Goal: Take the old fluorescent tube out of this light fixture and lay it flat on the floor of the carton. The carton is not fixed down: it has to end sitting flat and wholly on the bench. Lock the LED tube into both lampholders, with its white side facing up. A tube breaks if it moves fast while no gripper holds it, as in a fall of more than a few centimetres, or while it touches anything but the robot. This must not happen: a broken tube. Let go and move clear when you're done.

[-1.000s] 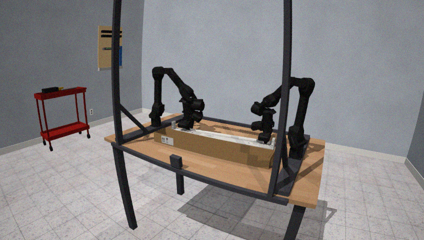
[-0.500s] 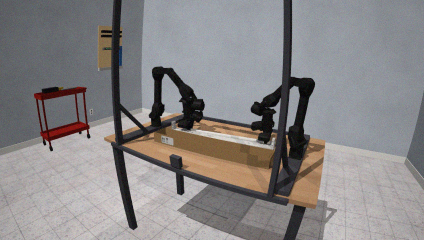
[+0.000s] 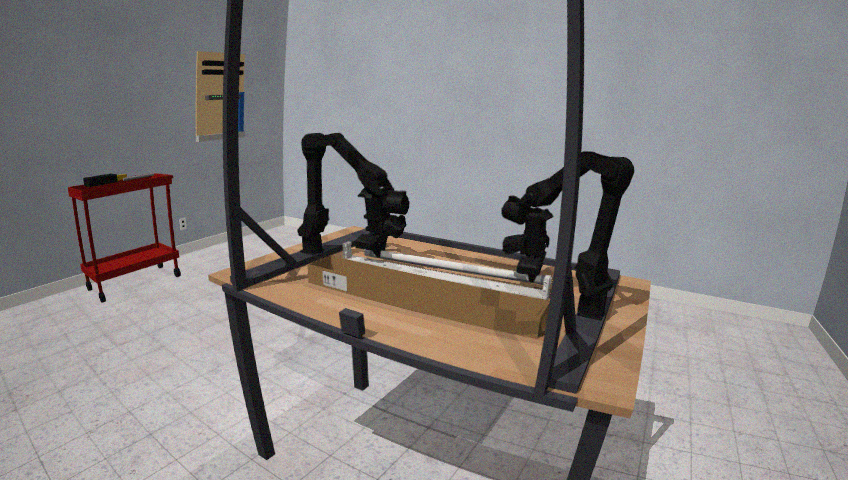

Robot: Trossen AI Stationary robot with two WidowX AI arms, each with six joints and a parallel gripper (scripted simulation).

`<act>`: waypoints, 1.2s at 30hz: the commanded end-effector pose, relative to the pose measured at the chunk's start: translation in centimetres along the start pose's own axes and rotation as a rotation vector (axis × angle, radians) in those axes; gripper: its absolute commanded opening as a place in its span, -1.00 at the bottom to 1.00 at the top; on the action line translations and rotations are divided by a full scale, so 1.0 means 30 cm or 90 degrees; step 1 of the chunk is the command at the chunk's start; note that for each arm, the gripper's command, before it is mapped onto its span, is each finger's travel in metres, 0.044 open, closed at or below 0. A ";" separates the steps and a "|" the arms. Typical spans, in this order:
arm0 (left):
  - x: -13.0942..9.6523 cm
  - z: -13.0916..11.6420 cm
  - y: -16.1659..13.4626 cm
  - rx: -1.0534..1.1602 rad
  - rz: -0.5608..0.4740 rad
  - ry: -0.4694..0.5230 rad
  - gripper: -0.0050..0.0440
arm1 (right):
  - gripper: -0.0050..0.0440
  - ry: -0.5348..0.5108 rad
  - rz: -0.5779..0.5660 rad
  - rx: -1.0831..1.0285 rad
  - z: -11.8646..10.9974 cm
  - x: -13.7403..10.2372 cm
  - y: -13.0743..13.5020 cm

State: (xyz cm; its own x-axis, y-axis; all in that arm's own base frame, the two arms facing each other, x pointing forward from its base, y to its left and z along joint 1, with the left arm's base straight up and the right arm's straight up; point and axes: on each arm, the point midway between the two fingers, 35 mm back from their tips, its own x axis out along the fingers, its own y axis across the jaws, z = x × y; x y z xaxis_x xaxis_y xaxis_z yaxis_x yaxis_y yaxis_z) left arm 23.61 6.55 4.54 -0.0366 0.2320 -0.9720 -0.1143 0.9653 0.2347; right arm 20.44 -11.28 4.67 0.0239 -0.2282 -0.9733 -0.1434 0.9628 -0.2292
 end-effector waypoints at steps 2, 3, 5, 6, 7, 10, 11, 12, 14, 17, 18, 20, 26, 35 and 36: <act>-0.054 0.014 0.025 -0.007 -0.021 -0.020 -0.50 | -0.49 -0.016 0.012 0.006 0.010 -0.049 -0.032; -0.059 0.014 0.029 -0.007 -0.035 -0.020 -0.50 | -0.49 -0.016 0.020 0.006 0.009 -0.053 -0.035; -0.066 0.014 0.036 -0.006 -0.060 -0.021 -0.50 | -0.49 -0.017 0.045 0.006 0.009 -0.060 -0.042; -0.068 0.014 0.039 -0.006 -0.069 -0.021 -0.50 | -0.49 -0.017 0.061 0.005 0.009 -0.062 -0.046; -0.069 0.013 0.043 -0.006 -0.086 -0.021 -0.50 | -0.49 -0.017 0.070 0.005 0.009 -0.064 -0.049; -0.071 0.013 0.049 -0.006 -0.114 -0.021 -0.50 | -0.49 -0.017 0.097 0.005 0.008 -0.065 -0.055; -0.071 0.013 0.049 -0.006 -0.114 -0.021 -0.50 | -0.49 -0.017 0.097 0.005 0.008 -0.065 -0.055; -0.071 0.014 0.052 -0.006 -0.130 -0.021 -0.50 | -0.49 -0.017 0.115 0.004 0.008 -0.064 -0.058; -0.072 0.014 0.059 -0.005 -0.166 -0.022 -0.50 | -0.49 -0.015 0.153 0.004 0.007 -0.063 -0.065; -0.071 0.014 0.067 -0.004 -0.208 -0.022 -0.50 | -0.49 -0.015 0.197 0.003 0.006 -0.061 -0.073; -0.070 0.014 0.069 -0.004 -0.221 -0.022 -0.50 | -0.49 -0.015 0.211 0.003 0.006 -0.060 -0.075; -0.068 0.014 0.073 -0.004 -0.244 -0.022 -0.50 | -0.49 -0.014 0.234 0.003 0.006 -0.058 -0.080; -0.061 0.014 0.078 -0.003 -0.292 -0.019 -0.50 | -0.49 -0.013 0.282 0.002 0.006 -0.054 -0.086; -0.061 0.014 0.075 -0.003 -0.293 -0.019 -0.50 | -0.49 -0.013 0.282 0.002 0.005 -0.054 -0.085; -0.060 0.014 0.075 -0.003 -0.293 -0.019 -0.50 | -0.49 -0.013 0.282 0.002 0.006 -0.054 -0.084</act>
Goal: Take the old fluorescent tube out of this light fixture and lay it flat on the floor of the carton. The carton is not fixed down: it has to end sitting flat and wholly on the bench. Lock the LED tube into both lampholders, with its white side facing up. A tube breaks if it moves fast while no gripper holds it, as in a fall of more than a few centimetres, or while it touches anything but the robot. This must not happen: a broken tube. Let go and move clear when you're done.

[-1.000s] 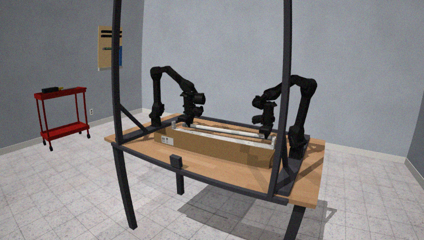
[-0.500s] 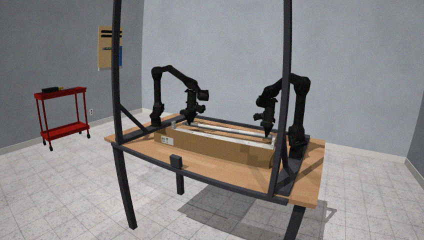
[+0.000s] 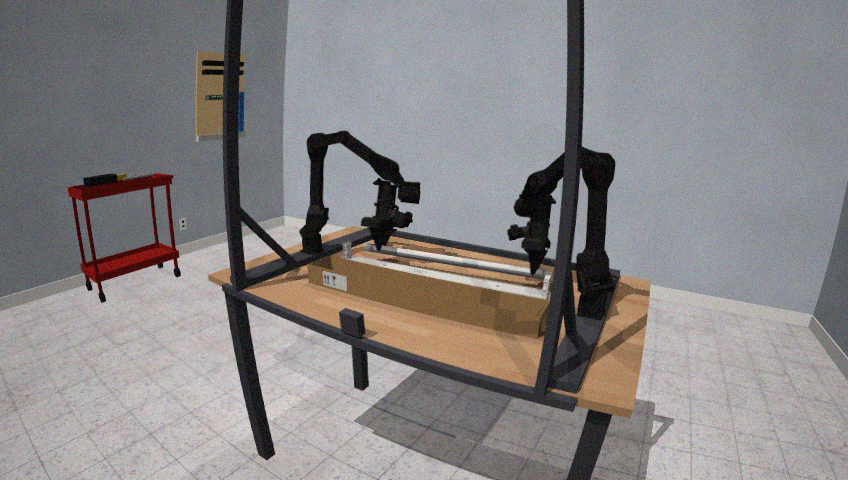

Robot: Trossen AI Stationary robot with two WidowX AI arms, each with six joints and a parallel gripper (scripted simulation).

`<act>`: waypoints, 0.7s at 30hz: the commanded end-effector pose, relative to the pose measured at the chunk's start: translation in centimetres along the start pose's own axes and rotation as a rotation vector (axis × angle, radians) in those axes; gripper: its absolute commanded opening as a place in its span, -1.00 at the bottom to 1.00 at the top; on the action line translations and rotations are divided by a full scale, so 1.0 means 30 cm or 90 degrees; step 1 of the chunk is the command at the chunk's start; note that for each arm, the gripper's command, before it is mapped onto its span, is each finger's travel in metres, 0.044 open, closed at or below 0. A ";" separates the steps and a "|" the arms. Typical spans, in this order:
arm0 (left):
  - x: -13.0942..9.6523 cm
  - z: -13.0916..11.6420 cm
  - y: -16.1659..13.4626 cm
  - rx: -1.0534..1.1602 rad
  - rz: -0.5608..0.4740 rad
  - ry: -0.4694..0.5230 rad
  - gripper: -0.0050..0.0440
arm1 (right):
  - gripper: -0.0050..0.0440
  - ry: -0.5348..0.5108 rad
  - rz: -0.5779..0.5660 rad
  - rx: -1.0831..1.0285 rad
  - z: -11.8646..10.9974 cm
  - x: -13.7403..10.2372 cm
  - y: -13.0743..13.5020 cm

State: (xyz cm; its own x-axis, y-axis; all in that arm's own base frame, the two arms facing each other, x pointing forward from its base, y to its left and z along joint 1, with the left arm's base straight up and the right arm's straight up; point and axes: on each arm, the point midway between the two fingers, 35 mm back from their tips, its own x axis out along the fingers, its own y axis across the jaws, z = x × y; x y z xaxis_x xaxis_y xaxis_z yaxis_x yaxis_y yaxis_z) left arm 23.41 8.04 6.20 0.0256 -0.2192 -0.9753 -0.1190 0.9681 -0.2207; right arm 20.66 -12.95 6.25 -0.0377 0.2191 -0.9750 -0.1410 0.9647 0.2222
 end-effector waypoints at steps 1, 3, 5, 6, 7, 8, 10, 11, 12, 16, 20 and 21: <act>-0.022 0.015 0.003 0.001 0.000 -0.014 -0.50 | -0.49 -0.011 -0.008 0.000 0.007 -0.022 -0.009; -0.022 0.015 0.003 0.001 0.000 -0.014 -0.50 | -0.49 -0.011 -0.008 0.000 0.007 -0.022 -0.009; -0.022 0.015 0.003 0.001 0.000 -0.014 -0.50 | -0.49 -0.011 -0.008 0.000 0.007 -0.021 -0.009; -0.020 0.015 0.004 0.001 0.000 -0.014 -0.50 | -0.49 -0.011 -0.008 0.000 0.007 -0.019 -0.010; -0.015 0.015 0.005 0.001 0.000 -0.014 -0.50 | -0.49 -0.011 -0.008 0.000 0.007 -0.013 -0.011; -0.015 0.015 0.005 0.001 0.000 -0.014 -0.50 | -0.49 -0.011 -0.008 0.000 0.007 -0.013 -0.011; -0.009 0.015 0.006 0.001 0.000 -0.014 -0.50 | -0.49 -0.011 -0.008 0.000 0.007 -0.007 -0.013; -0.001 0.015 0.008 0.001 0.000 -0.014 -0.50 | -0.49 -0.011 -0.008 0.000 0.007 0.003 -0.015; 0.011 0.016 0.012 0.001 0.000 -0.014 -0.50 | -0.49 -0.011 -0.008 0.000 0.008 0.016 -0.018; 0.059 0.016 0.024 0.001 0.000 -0.014 -0.50 | -0.49 -0.011 -0.008 0.000 0.009 0.067 -0.030; 0.099 0.017 0.034 0.001 0.000 -0.014 -0.50 | -0.49 -0.010 -0.008 0.000 0.009 0.101 -0.038; 0.104 0.017 0.035 0.001 0.000 -0.014 -0.50 | -0.49 -0.010 -0.008 0.000 0.009 0.103 -0.039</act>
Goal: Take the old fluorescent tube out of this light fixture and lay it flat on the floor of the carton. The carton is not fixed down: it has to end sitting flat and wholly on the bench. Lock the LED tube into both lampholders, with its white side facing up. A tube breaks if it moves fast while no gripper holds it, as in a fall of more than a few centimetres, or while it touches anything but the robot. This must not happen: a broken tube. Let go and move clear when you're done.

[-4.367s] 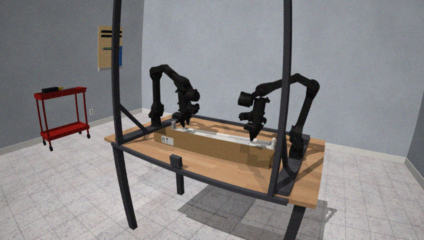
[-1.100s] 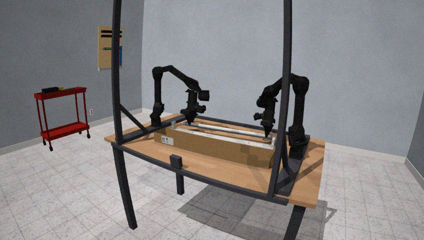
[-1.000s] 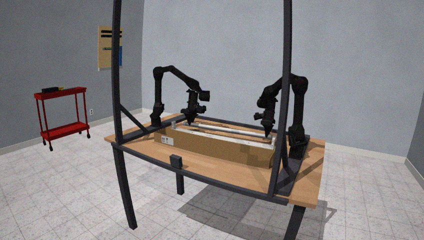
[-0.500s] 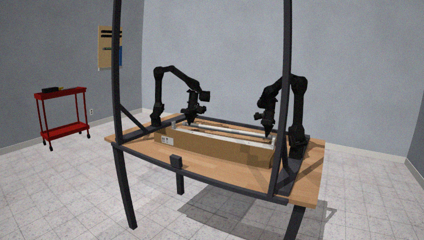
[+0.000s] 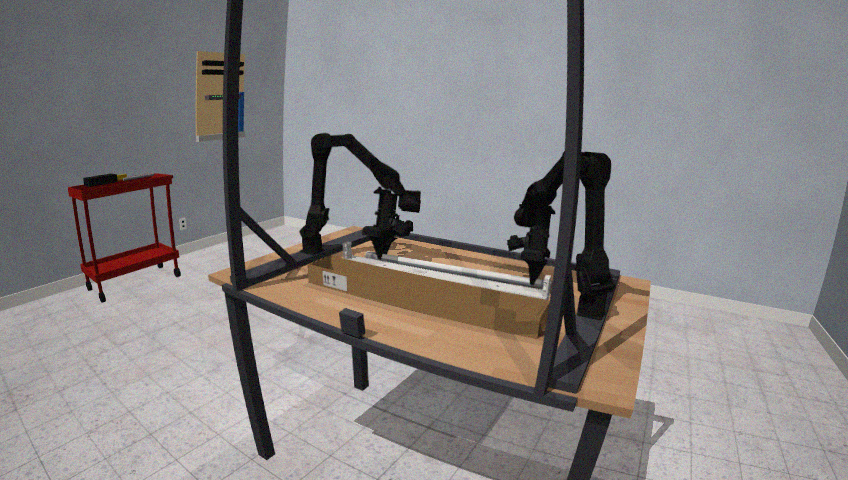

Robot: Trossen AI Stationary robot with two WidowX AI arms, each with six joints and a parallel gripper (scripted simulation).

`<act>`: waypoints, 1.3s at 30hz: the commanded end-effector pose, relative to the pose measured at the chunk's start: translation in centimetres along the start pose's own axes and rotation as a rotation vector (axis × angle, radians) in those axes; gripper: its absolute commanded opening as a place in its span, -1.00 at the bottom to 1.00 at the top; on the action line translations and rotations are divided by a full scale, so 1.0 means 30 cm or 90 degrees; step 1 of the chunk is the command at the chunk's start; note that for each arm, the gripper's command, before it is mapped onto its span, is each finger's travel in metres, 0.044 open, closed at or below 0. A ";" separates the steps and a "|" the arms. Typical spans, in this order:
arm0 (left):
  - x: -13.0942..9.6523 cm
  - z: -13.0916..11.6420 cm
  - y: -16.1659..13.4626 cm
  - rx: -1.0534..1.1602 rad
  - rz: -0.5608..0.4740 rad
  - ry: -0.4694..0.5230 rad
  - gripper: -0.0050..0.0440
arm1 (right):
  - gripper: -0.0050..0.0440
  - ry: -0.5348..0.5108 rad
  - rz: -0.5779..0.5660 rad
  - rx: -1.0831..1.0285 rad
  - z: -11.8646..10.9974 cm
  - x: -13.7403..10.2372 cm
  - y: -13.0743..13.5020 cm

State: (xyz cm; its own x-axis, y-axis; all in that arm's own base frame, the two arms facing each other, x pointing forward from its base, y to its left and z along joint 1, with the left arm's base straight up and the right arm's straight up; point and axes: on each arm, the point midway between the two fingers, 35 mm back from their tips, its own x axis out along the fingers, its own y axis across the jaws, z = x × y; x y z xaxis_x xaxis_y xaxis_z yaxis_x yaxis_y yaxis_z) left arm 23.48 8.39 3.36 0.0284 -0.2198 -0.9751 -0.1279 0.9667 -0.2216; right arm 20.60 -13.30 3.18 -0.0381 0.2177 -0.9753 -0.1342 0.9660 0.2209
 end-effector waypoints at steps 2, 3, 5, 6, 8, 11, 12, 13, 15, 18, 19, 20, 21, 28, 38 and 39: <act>0.015 0.013 0.003 0.007 0.000 -0.012 -0.50 | -0.49 -0.011 -0.007 -0.005 0.013 0.006 -0.005; 0.015 0.013 0.003 0.007 0.000 -0.012 -0.50 | -0.49 -0.011 -0.007 -0.005 0.013 0.006 -0.005; 0.015 0.013 0.003 0.007 0.000 -0.012 -0.50 | -0.49 -0.011 -0.007 -0.005 0.013 0.006 -0.005; 0.015 0.013 0.003 0.007 0.000 -0.012 -0.50 | -0.49 -0.011 -0.007 -0.005 0.013 0.006 -0.005; 0.015 0.013 0.003 0.007 0.000 -0.012 -0.50 | -0.49 -0.011 -0.007 -0.005 0.013 0.006 -0.005; 0.015 0.013 0.003 0.007 0.000 -0.012 -0.50 | -0.49 -0.011 -0.007 -0.005 0.013 0.006 -0.005; 0.015 0.013 0.003 0.007 0.000 -0.012 -0.50 | -0.49 -0.011 -0.007 -0.005 0.013 0.006 -0.005; 0.015 0.013 0.003 0.007 0.000 -0.012 -0.50 | -0.49 -0.011 -0.007 -0.005 0.013 0.006 -0.005; 0.015 0.013 0.003 0.007 0.000 -0.012 -0.50 | -0.29 -0.011 -0.007 -0.005 0.013 0.006 -0.005; 0.015 0.013 0.003 0.007 0.000 -0.012 -0.50 | -0.10 -0.011 -0.007 -0.005 0.013 0.006 -0.005; 0.015 0.013 0.003 0.007 0.000 -0.012 -0.50 | -0.10 -0.011 -0.007 -0.005 0.013 0.006 -0.006; 0.015 0.013 0.003 0.007 0.000 -0.012 -0.50 | -0.10 -0.011 -0.007 -0.005 0.013 0.006 -0.006; 0.015 0.013 0.003 0.007 0.000 -0.012 -0.50 | -0.10 -0.011 -0.007 -0.005 0.013 0.006 -0.006; 0.015 0.013 0.003 0.007 0.000 -0.012 -0.50 | 0.14 -0.020 -0.016 -0.007 0.018 -0.051 -0.014; 0.015 0.013 0.003 0.007 0.000 -0.012 -0.50 | 0.14 -0.018 -0.018 -0.007 0.014 -0.144 -0.014; 0.015 0.013 0.003 0.007 0.000 -0.012 -0.50 | 0.14 -0.018 -0.018 -0.007 0.014 -0.144 -0.014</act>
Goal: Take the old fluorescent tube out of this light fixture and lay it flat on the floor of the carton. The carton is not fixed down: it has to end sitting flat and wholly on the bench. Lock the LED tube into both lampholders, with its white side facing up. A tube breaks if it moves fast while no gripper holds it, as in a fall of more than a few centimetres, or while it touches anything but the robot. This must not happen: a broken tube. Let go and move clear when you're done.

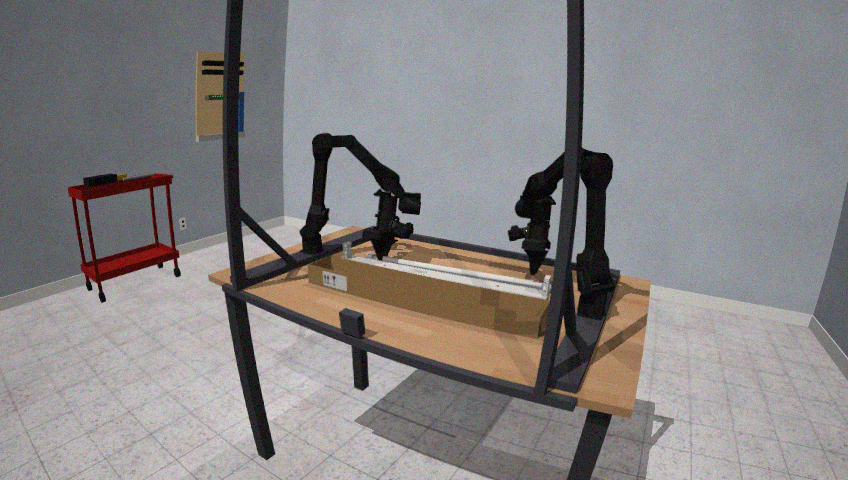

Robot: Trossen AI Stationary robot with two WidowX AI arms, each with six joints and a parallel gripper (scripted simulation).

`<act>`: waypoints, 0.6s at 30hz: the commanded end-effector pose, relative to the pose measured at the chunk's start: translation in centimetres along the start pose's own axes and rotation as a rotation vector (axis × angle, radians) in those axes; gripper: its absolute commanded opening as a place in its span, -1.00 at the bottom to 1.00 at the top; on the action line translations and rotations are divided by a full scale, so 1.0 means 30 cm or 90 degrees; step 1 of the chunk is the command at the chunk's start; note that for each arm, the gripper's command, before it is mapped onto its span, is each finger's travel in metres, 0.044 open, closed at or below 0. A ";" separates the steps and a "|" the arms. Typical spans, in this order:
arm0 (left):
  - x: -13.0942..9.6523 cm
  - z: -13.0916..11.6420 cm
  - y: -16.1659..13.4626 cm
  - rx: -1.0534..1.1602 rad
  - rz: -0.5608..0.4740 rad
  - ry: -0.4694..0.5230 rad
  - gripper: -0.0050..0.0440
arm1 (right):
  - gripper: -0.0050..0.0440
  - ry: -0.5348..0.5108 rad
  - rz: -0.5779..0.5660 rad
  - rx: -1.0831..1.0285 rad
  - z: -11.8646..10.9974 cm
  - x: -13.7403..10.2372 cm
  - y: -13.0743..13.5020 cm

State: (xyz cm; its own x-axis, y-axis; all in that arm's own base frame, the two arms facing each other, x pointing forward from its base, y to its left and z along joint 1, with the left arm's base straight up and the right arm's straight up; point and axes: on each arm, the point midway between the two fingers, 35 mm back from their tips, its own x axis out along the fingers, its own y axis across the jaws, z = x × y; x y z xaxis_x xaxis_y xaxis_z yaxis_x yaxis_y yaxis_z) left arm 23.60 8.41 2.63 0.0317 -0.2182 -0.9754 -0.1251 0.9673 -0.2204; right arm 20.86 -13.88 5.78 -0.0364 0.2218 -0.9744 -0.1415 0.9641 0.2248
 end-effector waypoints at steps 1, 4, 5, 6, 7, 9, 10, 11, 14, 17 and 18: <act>-0.009 0.009 -0.002 0.005 0.000 -0.010 -0.50 | 0.14 -0.016 -0.020 -0.002 0.009 -0.077 -0.013; -0.009 0.009 -0.002 0.005 0.000 -0.010 -0.50 | 0.14 -0.015 -0.025 -0.002 0.008 -0.134 -0.009; -0.009 0.009 -0.002 0.005 0.000 -0.010 -0.50 | 0.14 -0.011 -0.028 -0.002 0.007 -0.130 -0.004; -0.009 0.009 -0.002 0.005 0.000 -0.010 -0.50 | 0.14 -0.006 -0.036 -0.002 0.005 -0.125 0.003; -0.009 0.009 -0.002 0.005 0.000 -0.010 -0.50 | 0.14 -0.003 -0.048 -0.002 0.006 -0.121 0.009; -0.009 0.009 -0.002 0.005 0.000 -0.010 -0.50 | 0.14 0.008 -0.080 -0.003 0.000 -0.097 0.025; -0.009 0.009 -0.002 0.005 0.000 -0.010 -0.50 | 0.14 0.011 -0.105 -0.004 0.000 -0.085 0.033; -0.009 0.009 -0.002 0.005 0.000 -0.010 -0.50 | 0.14 0.014 -0.133 -0.004 -0.001 -0.071 0.042; -0.009 0.009 -0.002 0.005 0.000 -0.010 -0.50 | 0.14 0.010 -0.210 -0.003 -0.003 -0.031 0.064; -0.009 0.009 -0.002 0.005 0.000 -0.010 -0.50 | 0.14 0.007 -0.230 -0.003 -0.004 -0.021 0.069; -0.009 0.009 -0.002 0.005 0.000 -0.010 -0.50 | 0.14 0.003 -0.248 -0.002 -0.005 -0.012 0.074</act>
State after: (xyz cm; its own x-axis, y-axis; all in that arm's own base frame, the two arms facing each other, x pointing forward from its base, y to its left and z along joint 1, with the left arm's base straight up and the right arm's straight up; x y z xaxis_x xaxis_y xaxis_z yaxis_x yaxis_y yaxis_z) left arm 23.60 8.41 2.63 0.0317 -0.2182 -0.9754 -0.1251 0.9673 -0.2204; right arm 20.34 -12.01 6.55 -0.0234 -0.0702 -0.9973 -0.1654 0.9841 -0.0654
